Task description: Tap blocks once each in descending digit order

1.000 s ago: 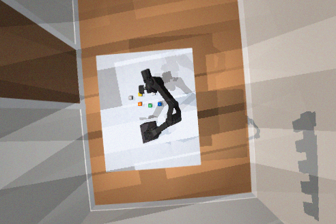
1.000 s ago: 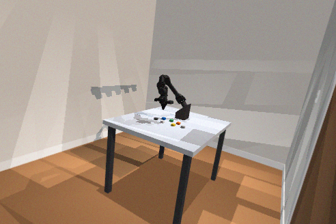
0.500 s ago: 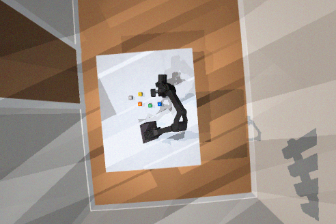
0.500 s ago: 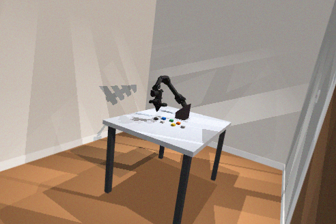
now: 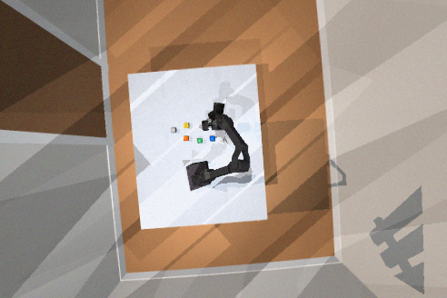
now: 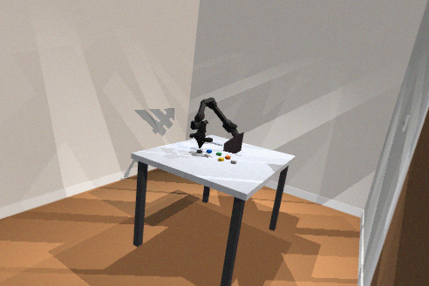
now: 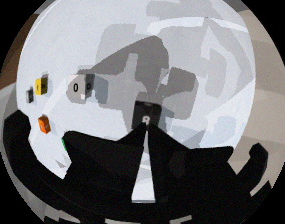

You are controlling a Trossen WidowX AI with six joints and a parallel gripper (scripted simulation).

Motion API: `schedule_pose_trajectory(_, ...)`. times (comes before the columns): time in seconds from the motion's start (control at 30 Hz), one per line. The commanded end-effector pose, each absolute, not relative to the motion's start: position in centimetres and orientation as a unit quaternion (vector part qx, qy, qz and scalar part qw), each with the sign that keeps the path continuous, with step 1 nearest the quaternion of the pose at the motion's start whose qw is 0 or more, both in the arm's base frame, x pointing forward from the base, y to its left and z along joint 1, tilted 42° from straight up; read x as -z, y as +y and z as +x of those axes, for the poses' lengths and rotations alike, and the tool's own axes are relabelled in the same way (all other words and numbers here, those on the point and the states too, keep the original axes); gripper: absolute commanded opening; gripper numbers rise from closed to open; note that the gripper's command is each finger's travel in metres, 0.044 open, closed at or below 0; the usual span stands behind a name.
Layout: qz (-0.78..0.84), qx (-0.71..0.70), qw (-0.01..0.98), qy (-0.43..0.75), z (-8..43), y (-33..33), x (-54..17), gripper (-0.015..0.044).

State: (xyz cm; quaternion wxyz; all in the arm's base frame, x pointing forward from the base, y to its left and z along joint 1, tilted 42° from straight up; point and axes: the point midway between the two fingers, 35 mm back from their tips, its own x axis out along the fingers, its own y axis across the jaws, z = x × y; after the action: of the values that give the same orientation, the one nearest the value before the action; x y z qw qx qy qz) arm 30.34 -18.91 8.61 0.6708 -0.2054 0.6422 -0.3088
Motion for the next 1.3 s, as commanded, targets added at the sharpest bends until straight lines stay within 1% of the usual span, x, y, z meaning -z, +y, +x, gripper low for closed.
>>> schedule_pose_trajectory(0.0, -0.206, 0.304, 0.671, 0.644, 30.3, -19.3, -7.9, 0.0020)
schedule_pose_trajectory(0.5, -0.207, 0.304, 0.671, 0.644, 30.2, -20.3, -6.8, 0.0020)
schedule_pose_trajectory(0.6, -0.206, 0.304, 0.671, 0.644, 30.3, -18.5, -8.8, 0.0020)
schedule_pose_trajectory(0.8, -0.206, 0.303, 0.671, 0.644, 30.3, -18.1, -9.2, 0.0020)
schedule_pose_trajectory(0.97, -0.205, 0.302, 0.671, 0.645, 30.5, -13.1, -14.7, 0.0020)
schedule_pose_trajectory(1.27, -0.205, 0.302, 0.671, 0.645, 29.9, -12.4, -14.6, 0.0020)
